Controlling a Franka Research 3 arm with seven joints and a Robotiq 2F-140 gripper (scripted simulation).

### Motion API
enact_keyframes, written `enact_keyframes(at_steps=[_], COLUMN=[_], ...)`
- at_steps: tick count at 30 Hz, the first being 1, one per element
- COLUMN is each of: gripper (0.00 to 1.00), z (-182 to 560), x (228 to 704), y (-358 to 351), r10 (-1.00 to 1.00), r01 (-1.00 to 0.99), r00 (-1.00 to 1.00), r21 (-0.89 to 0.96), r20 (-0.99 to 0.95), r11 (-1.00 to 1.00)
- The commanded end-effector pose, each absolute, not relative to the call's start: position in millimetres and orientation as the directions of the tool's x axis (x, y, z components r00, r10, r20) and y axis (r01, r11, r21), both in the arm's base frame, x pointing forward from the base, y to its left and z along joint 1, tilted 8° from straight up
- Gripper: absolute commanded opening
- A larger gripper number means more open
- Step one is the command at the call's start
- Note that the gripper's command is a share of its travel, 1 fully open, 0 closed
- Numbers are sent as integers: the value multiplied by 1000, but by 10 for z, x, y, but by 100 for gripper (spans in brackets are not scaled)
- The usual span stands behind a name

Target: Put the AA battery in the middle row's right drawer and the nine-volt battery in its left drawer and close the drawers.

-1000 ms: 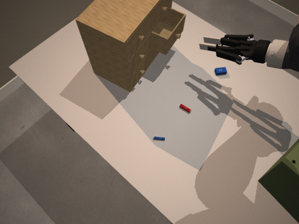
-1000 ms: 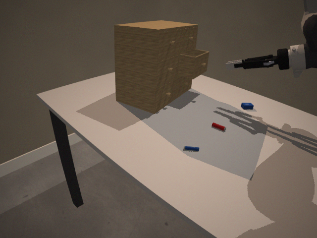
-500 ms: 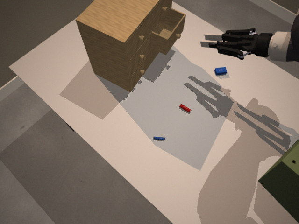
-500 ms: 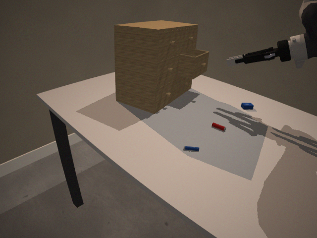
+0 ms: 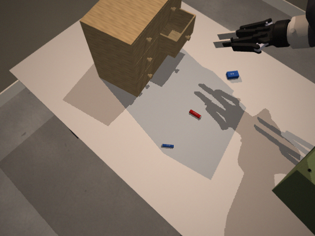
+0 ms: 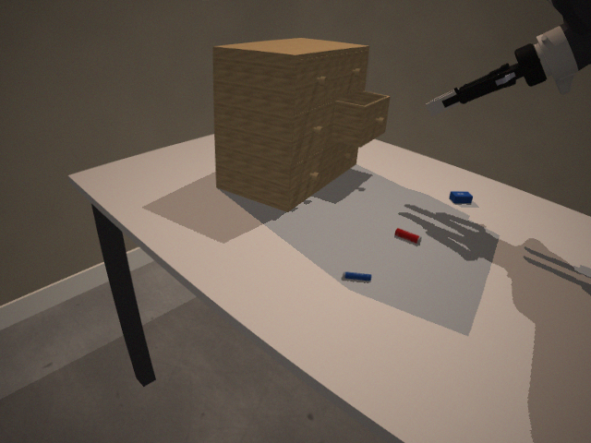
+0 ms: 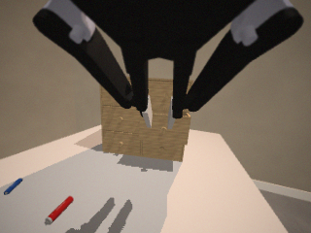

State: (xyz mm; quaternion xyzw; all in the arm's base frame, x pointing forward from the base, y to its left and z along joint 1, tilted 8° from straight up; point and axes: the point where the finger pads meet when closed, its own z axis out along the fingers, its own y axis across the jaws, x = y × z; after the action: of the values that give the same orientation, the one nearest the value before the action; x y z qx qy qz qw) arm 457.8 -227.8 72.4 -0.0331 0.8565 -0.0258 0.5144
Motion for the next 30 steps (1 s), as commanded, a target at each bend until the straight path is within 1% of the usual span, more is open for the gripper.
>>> enact_keyframes(at_steps=[1,6,8,15,24,30], gripper=[20,20,20,20,20,20], z=[587,690,690,814,894,929], x=[4288,4151,4151,3977,3881,3845], y=[-2350,-2343,-2343,-2334,-2334,-2331], r10=[-33,-28,-28,-20,-49,-26], r01=[8,8,8,7,-24,-5], r00=[-611,-720,-720,-834,-884,-906], r21=[-48,-48,-48,-46,-59,-52], r20=[-791,-694,-694,-552,-465,-422], r11=[999,999,999,999,998,999])
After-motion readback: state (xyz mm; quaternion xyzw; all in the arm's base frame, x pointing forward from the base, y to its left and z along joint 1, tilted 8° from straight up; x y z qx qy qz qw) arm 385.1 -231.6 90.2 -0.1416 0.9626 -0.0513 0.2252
